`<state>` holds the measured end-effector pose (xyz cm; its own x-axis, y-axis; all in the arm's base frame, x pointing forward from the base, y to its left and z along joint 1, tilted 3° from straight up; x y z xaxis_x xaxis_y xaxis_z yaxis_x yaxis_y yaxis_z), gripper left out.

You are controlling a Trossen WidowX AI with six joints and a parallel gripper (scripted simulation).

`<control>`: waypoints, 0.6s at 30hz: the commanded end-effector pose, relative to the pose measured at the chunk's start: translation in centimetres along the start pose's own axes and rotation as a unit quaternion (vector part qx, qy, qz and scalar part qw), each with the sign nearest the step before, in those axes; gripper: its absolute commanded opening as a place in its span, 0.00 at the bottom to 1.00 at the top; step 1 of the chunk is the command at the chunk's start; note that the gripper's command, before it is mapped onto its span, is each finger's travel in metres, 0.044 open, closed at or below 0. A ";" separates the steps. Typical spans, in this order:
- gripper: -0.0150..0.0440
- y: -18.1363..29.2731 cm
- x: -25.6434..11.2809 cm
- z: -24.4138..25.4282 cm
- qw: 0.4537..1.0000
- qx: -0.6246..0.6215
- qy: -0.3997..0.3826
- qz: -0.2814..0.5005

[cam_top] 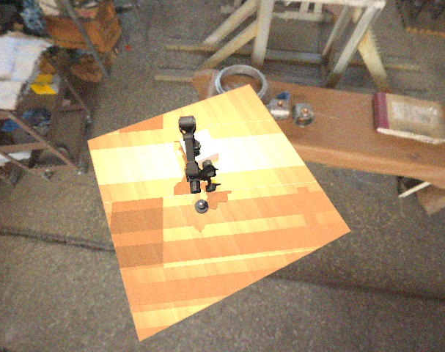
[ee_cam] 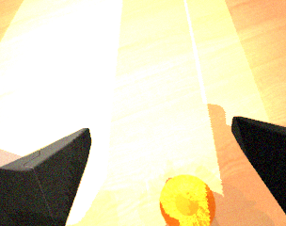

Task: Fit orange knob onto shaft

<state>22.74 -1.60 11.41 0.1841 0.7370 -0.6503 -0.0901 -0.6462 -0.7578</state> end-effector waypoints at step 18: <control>1.00 -7.1 -0.8 -0.5 0.907 0.008 0.020 0.420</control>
Point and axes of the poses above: the point midway between the two fingers, 35 mm back from their tips, its own x axis out along the fingers, its own z axis across the jaws, y = z × x, the point moved 7 cm from there along -x, back along the fingers, and after that the axes turned 7 degrees about -x, right-handed, at the moved point
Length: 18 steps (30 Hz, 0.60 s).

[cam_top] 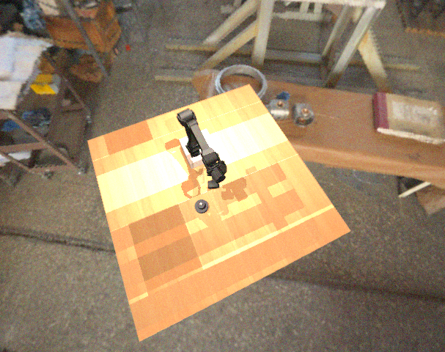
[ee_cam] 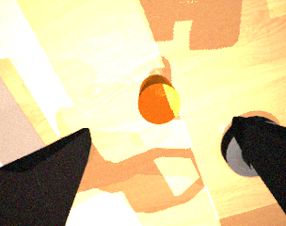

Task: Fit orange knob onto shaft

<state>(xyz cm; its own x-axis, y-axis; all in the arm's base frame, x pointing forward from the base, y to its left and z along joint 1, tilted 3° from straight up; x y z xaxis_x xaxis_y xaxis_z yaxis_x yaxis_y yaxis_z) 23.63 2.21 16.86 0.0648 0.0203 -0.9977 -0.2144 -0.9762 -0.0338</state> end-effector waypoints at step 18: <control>1.00 -0.1 -0.4 -0.1 0.864 0.503 0.019 0.011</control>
Point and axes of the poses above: the point midway between the two fingers, 35 mm back from their tips, its own x axis out along the fingers, its own z axis across the jaws, y = z × x, the point moved 7 cm from there along -x, back along the fingers, and after that the axes turned 7 degrees about -x, right-handed, at the moved point
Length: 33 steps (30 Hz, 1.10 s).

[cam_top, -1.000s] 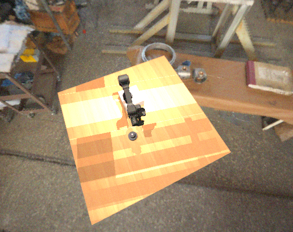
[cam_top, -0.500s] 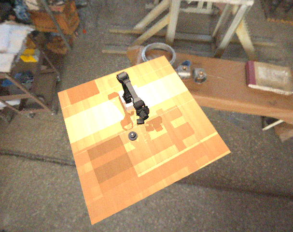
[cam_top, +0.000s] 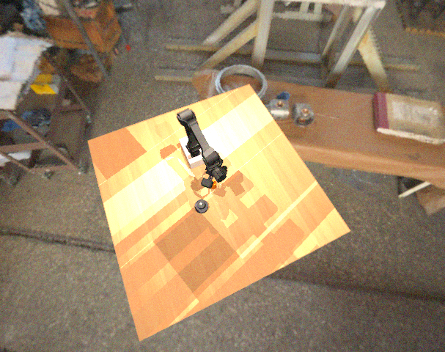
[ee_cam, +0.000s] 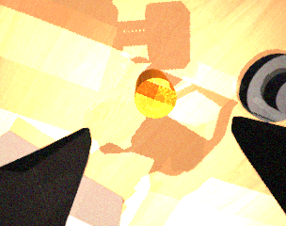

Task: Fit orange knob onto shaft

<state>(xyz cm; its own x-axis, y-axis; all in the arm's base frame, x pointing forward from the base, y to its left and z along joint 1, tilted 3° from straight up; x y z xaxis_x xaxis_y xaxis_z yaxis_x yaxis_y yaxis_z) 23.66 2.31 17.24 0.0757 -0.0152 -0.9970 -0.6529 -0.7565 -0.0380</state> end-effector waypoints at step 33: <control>1.00 0.1 0.1 -0.2 0.696 0.718 0.004 -0.001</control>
Point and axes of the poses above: the point midway between the two fingers, 35 mm back from their tips, its own x axis out along the fingers, its own z axis across the jaws, y = z × x, the point moved 7 cm from there along -x, back along the fingers, and after that the axes turned 7 degrees about -x, right-handed, at the moved point
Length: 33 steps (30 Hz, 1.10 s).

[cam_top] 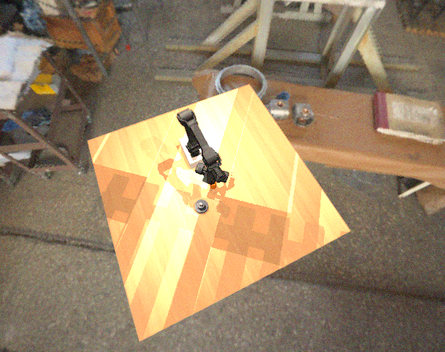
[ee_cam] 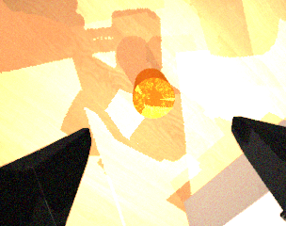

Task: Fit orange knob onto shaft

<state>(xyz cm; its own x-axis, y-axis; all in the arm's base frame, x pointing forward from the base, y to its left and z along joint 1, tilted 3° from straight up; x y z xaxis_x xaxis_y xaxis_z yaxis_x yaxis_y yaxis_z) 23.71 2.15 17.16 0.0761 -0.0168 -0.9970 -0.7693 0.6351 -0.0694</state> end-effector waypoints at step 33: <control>1.00 -0.2 6.9 0.1 1.000 0.028 0.001 -0.003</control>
<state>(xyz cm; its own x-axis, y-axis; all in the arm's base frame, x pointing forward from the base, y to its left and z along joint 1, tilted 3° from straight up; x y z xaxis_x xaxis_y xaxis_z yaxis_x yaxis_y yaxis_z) 24.42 2.09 10.97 0.0800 -0.0175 -0.9966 -0.7359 0.6733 -0.0709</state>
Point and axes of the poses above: the point midway between the two fingers, 35 mm back from their tips, its own x axis out along the fingers, its own z axis across the jaws, y = z × x, the point moved 7 cm from there along -x, back along the fingers, and after that the axes turned 7 degrees about -x, right-handed, at the moved point
